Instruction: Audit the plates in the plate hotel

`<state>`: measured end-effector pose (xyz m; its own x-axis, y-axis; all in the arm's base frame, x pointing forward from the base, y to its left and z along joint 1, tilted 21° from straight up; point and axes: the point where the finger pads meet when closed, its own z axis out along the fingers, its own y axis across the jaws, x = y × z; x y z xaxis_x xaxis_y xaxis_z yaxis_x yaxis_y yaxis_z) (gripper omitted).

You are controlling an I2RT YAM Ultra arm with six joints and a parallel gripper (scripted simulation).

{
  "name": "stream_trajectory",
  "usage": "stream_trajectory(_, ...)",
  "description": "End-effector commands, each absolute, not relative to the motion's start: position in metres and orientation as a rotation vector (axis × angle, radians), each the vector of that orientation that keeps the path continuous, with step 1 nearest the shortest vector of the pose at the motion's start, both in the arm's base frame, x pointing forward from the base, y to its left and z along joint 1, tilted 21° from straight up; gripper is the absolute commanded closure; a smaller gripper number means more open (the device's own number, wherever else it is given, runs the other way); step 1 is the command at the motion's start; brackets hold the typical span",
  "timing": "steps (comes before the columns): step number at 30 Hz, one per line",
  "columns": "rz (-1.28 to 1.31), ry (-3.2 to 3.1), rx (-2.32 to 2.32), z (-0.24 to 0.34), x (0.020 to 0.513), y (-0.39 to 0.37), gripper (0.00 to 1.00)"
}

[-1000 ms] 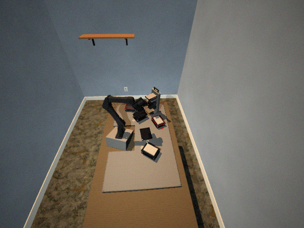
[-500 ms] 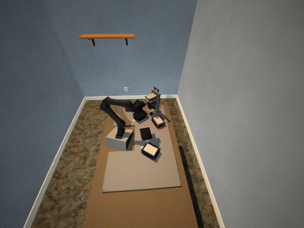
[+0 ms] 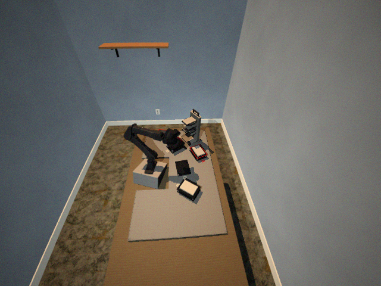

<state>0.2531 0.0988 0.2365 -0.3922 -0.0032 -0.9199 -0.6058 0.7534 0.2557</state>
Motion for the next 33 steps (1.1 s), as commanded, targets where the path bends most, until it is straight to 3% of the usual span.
stream_trajectory(1, 0.709, 1.78, -0.504, 0.253, 0.252, 0.107, 1.0)
stream_trajectory(33, 0.715, 1.765, -0.483, 0.29, 0.197, 0.174, 1.0)
